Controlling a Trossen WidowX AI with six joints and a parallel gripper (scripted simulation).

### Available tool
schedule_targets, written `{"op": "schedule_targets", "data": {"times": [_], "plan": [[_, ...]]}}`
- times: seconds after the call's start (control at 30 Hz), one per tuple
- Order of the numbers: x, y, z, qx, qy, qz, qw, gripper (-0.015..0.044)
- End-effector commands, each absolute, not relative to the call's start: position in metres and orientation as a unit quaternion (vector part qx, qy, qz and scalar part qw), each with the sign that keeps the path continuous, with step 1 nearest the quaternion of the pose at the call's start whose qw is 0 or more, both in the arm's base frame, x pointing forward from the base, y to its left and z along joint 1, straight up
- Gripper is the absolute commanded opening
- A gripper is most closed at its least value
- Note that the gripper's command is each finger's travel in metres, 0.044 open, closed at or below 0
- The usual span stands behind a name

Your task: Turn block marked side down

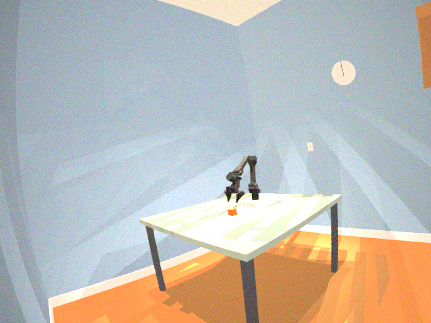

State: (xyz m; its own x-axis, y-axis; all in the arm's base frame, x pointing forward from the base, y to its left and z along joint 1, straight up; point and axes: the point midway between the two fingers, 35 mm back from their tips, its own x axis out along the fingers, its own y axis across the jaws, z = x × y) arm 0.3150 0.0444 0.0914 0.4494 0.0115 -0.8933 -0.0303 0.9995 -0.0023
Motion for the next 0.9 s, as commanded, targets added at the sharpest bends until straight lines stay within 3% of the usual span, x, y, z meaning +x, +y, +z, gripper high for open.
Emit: {"op": "schedule_targets", "data": {"times": [0.0, 0.27, 0.87], "plan": [[0.326, 0.046, 0.101, -0.008, 0.590, 0.014, 0.807, 0.0440], [0.337, 0.046, 0.115, -0.006, 0.691, 0.014, 0.723, 0.0440], [0.337, 0.044, 0.080, -0.006, 0.693, 0.013, 0.721, 0.0440]]}}
